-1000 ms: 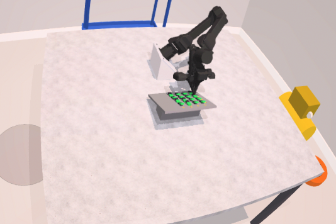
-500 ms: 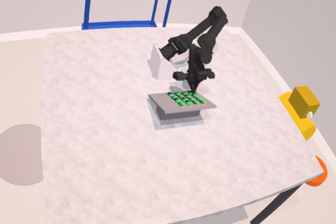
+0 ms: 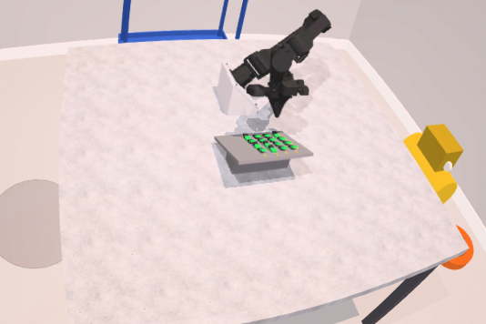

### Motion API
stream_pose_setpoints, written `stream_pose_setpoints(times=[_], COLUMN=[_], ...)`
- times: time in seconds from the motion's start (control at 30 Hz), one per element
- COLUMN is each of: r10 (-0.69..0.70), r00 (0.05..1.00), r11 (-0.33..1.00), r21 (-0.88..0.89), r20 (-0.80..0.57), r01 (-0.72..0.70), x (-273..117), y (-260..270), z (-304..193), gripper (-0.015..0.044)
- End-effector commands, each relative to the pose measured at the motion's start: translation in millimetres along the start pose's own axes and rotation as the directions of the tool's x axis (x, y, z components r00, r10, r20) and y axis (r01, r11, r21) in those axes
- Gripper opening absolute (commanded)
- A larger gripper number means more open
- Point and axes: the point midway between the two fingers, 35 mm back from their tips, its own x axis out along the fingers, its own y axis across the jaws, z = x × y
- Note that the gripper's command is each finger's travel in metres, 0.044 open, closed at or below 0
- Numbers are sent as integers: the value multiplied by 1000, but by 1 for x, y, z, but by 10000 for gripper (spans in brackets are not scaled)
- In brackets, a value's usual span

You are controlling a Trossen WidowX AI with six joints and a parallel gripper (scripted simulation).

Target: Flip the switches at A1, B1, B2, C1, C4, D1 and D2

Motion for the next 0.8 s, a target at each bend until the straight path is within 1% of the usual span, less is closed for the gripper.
stream_pose_setpoints(times=[0.0,0.17,0.27,0.4,0.77], r10=[2,6,6,8,9], r00=[1000,1000,1000,1000,1000], r11=[1000,1000,1000,1000,1000], r21=[15,13,13,13,13], r20=[-8,-5,-7,-29,-30], r01=[-2,-6,-6,-7,-9], x=[1,2,4,35,47], y=[-32,-77,-79,-79,-78], z=[5,7,7,8,8], gripper=[0,0,0,0,0])
